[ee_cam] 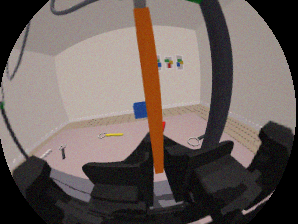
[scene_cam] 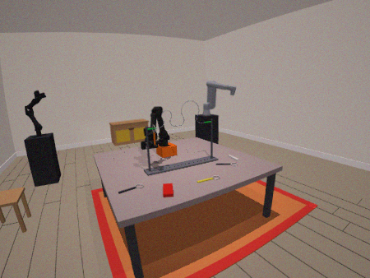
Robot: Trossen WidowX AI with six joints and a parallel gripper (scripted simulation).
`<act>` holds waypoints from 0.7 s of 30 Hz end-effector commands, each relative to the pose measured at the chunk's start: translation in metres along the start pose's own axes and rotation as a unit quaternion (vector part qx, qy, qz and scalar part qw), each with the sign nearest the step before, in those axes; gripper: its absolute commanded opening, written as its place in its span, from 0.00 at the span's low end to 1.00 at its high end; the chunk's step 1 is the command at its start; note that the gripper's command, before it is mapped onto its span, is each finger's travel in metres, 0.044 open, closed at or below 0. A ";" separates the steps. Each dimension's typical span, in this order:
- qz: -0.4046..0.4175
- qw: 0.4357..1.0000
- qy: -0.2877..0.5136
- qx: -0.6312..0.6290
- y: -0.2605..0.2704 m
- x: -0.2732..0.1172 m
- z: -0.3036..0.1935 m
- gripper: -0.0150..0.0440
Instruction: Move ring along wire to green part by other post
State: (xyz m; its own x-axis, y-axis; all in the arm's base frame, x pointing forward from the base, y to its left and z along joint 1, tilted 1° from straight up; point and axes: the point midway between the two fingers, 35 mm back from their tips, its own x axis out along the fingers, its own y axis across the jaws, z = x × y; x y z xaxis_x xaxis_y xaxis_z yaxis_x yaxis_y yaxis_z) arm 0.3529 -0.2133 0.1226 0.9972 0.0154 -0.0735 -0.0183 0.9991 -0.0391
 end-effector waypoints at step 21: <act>-0.002 1.000 0.000 0.003 0.009 0.000 0.001 0.00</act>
State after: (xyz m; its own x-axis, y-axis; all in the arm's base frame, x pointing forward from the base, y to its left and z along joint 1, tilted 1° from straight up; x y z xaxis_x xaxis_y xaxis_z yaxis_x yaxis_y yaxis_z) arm 0.3531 -0.2065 0.1219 0.9969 0.0153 -0.0767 -0.0179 0.9993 -0.0343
